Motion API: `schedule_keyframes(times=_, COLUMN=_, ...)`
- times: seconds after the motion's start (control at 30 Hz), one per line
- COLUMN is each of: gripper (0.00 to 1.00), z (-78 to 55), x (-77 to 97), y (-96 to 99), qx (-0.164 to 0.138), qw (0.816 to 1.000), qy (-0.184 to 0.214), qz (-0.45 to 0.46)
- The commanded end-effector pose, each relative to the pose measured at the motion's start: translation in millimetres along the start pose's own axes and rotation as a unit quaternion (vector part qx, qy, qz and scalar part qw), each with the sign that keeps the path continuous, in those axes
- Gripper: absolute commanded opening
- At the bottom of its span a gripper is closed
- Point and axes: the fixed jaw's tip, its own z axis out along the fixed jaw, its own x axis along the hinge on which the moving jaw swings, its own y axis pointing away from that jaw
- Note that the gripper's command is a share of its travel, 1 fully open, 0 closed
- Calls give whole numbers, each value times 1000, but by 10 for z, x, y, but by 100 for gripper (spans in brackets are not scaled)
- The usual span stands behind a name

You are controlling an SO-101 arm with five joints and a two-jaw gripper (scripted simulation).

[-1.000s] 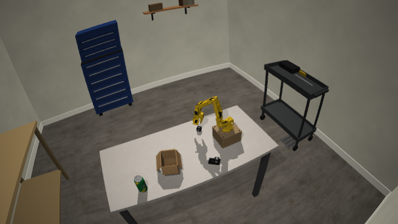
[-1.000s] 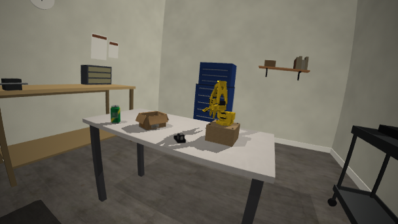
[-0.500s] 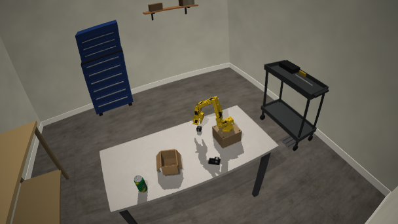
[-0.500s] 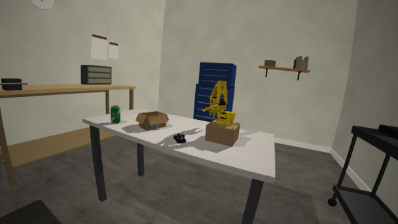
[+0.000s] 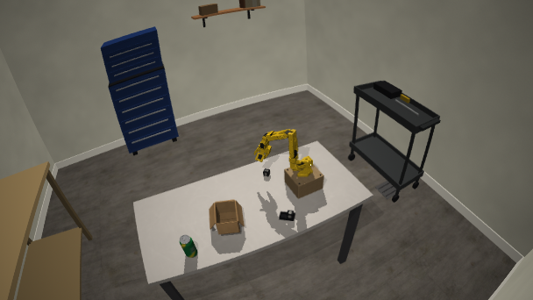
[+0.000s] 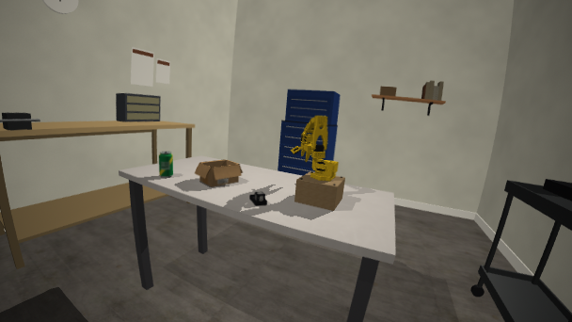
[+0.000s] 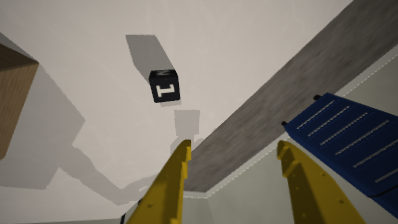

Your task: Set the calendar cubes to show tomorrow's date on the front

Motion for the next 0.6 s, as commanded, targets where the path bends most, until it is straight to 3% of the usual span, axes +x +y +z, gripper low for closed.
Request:
schedule_keyframes(times=0.0, gripper=35, z=-123, x=25, y=-59, qx=29, qw=1000, qy=5, qz=0)
schedule_keyframes(times=0.13, gripper=35, z=-321, x=46, y=-192, qx=85, qw=996, qy=14, qz=0)
schedule_keyframes(times=0.27, gripper=35, z=-462, x=58, y=-267, qx=123, qw=992, qy=20, qz=-1)
schedule_keyframes(times=0.57, gripper=35, z=-517, x=62, y=-294, qx=137, qw=990, qy=22, qz=-1)
